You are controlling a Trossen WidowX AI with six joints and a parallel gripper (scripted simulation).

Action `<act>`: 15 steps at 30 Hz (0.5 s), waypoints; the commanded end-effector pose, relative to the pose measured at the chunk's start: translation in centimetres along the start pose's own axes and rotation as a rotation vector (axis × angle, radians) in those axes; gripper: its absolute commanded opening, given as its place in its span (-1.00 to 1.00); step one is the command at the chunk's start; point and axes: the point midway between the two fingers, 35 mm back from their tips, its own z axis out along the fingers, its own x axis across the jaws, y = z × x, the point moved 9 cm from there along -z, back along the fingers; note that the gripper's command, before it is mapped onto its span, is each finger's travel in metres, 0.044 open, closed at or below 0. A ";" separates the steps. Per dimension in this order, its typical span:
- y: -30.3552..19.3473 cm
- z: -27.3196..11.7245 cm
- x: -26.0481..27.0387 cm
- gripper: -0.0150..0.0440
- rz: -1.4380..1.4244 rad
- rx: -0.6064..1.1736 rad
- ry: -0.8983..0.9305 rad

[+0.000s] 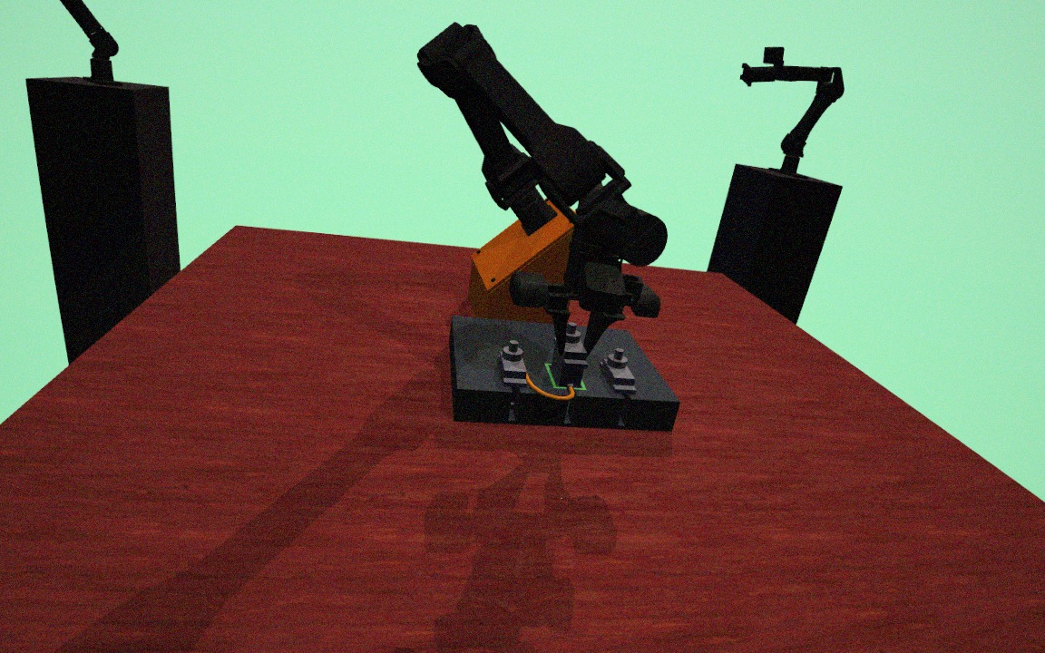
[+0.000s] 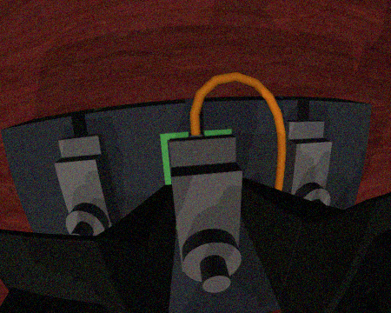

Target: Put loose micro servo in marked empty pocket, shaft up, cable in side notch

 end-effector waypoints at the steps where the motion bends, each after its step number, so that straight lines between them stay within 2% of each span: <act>1: 0.0 0.4 0.0 -0.49 -0.003 0.002 -0.002; 15: 0.0 1.5 0.0 -0.49 -0.003 0.002 -0.003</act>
